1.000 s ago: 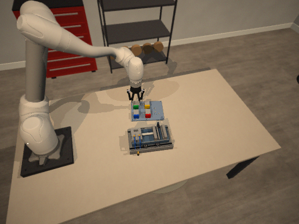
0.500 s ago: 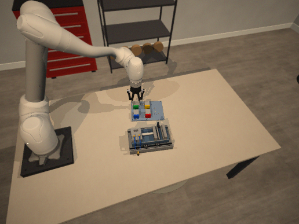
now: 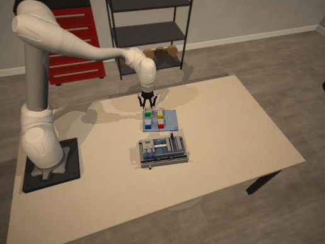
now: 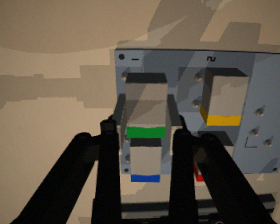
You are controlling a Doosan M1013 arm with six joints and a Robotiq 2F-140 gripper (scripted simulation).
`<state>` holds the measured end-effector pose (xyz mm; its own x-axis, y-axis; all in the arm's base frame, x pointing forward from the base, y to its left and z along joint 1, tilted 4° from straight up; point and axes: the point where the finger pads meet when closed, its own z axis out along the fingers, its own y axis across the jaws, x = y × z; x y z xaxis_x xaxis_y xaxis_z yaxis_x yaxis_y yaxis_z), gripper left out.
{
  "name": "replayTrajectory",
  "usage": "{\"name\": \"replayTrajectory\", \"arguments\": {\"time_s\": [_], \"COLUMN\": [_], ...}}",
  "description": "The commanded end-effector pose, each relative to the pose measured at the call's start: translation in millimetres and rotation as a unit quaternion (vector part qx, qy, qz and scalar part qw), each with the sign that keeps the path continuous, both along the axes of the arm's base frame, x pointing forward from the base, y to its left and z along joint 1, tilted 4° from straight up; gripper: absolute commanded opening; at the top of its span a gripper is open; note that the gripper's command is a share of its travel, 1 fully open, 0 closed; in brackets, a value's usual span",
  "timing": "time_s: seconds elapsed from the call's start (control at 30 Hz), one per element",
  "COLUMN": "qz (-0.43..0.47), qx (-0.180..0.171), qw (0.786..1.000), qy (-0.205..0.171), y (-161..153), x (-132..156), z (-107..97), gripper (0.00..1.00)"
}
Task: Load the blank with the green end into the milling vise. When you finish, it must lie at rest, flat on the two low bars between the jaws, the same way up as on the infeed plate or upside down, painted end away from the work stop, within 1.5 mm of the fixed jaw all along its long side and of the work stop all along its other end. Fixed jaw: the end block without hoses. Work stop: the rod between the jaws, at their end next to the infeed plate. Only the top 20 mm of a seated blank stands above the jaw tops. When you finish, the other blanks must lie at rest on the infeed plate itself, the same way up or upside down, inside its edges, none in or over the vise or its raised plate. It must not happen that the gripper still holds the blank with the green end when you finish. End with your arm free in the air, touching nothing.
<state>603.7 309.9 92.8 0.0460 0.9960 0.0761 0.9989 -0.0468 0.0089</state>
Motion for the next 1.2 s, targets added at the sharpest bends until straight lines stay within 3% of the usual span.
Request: {"name": "replayTrajectory", "arguments": {"time_s": [0.0,1.17], "qz": [0.000,0.000], "qx": [0.000,0.000], "qw": [1.000,1.000], "qy": [0.000,0.000], "y": [0,-5], "x": [0,-1], "z": [3,62], "gripper": [0.00,0.00]}}
